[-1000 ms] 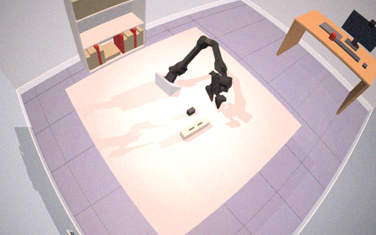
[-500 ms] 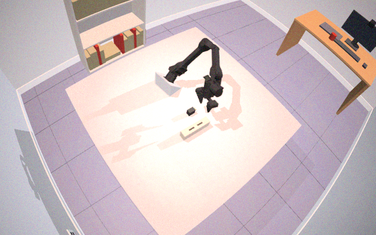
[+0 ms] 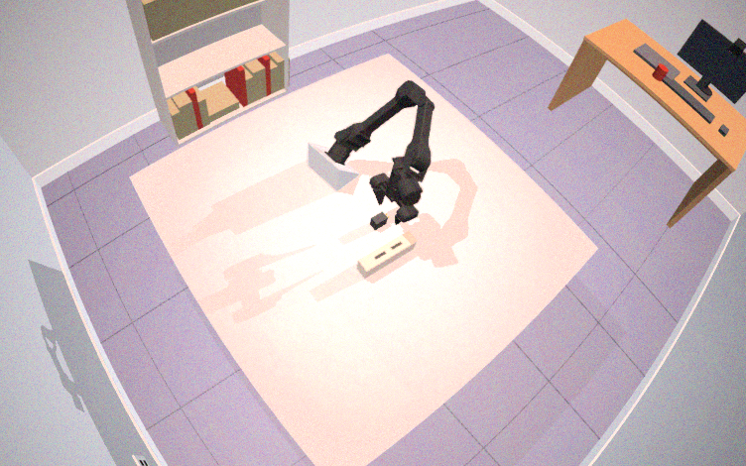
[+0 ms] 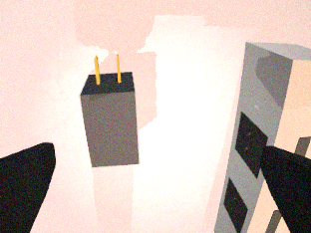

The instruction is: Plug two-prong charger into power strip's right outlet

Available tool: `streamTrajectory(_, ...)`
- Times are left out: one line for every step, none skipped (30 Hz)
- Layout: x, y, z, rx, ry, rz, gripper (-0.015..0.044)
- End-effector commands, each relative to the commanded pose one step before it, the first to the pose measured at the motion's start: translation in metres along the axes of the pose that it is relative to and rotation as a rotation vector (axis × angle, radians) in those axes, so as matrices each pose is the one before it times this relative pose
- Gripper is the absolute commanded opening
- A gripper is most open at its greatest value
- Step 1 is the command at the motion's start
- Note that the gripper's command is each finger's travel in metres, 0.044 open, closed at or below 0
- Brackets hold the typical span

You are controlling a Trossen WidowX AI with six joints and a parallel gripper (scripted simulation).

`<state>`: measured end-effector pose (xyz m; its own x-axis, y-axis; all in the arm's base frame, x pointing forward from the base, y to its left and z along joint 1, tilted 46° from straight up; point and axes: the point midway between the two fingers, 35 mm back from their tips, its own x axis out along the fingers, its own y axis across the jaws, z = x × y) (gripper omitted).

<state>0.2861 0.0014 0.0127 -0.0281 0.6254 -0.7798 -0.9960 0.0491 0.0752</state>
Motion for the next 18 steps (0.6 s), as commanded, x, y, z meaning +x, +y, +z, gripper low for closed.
streamTrajectory(0.00755,0.01304,-0.0099,-0.0437,-0.02377,0.05791,0.044)
streamTrajectory(0.00142,0.00244,-0.00159,-0.0108,-0.00646,0.01055,0.044)
streamTrajectory(0.00116,0.00202,-0.00125,-0.0089,-0.00557,0.00855,0.044)
streamTrajectory(0.0007,0.00122,-0.00073,-0.0053,-0.00345,0.00507,0.044)
streamTrajectory(0.00018,0.00042,-0.00038,-0.0013,-0.00086,0.00126,0.044)
streamTrajectory(0.00006,0.00014,-0.00013,-0.0004,-0.00029,0.00042,0.044)
streamTrajectory(0.0,0.0,0.0,0.0,0.0,0.0,0.044)
streamTrajectory(0.0,0.0,0.0,0.0,0.0,0.0,0.044)
streamTrajectory(0.00035,-0.00001,0.00002,0.0,0.0,-0.00001,0.044)
streamTrajectory(0.00072,-0.00001,0.00004,0.0,-0.00001,-0.00001,0.044)
streamTrajectory(0.00098,-0.00002,0.00006,0.0,-0.00001,-0.00001,0.044)
streamTrajectory(0.00127,-0.00002,0.00008,0.0,-0.00002,-0.00001,0.044)
streamTrajectory(0.0016,-0.00001,0.00011,0.0,-0.00004,-0.00001,0.044)
streamTrajectory(0.00198,0.0,0.00014,0.0,-0.00006,-0.00001,0.044)
streamTrajectory(0.00188,0.00003,0.00011,0.0,-0.00007,-0.00001,0.044)
streamTrajectory(0.00185,0.00004,0.00011,0.0,-0.00008,0.0,0.044)
streamTrajectory(0.00182,0.00008,0.00008,0.0,-0.00009,0.0,0.044)
streamTrajectory(0.00143,0.00008,0.00006,0.0,-0.00008,0.00001,0.044)
